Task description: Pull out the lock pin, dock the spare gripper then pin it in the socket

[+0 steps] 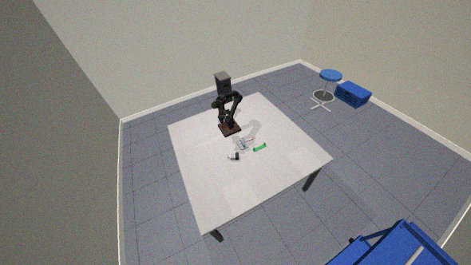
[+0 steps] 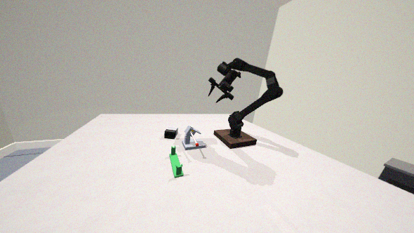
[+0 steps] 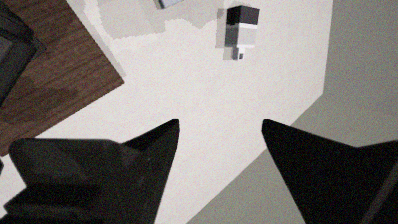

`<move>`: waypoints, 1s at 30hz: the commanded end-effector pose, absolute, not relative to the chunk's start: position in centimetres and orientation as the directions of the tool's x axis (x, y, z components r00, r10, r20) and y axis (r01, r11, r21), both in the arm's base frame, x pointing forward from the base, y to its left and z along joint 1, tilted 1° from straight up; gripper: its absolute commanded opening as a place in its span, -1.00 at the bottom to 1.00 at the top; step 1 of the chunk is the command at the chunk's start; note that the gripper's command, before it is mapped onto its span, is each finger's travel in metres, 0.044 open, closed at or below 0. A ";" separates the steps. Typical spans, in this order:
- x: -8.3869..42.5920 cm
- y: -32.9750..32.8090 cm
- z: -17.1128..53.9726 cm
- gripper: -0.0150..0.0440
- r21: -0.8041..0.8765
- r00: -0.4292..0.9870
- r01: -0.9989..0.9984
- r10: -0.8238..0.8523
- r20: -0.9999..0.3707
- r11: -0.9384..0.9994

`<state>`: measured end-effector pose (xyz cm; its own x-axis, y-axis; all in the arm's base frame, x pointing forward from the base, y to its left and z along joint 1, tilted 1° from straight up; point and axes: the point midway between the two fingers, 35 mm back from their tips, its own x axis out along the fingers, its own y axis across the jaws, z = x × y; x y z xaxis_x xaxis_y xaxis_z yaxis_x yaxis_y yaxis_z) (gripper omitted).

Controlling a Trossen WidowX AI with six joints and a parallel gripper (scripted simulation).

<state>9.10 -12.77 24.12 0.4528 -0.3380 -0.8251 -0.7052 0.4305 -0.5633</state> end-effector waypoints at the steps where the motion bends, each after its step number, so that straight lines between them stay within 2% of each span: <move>1: 11.5 -12.9 24.3 0.53 -0.505 0.446 -0.743 -0.238 -0.863 0.439; 8: 17.0 -11.7 23.8 0.53 -0.373 0.377 -0.834 -0.072 -0.923 0.406; 15: 23.0 -7.8 22.6 0.53 -0.234 0.254 -0.916 0.020 -0.967 0.326; 26: 29.7 3.9 19.0 0.53 -0.064 0.063 -0.987 -0.009 -0.998 0.148; 30: 29.9 4.8 18.7 0.53 -0.056 0.054 -0.989 -0.017 -0.998 0.136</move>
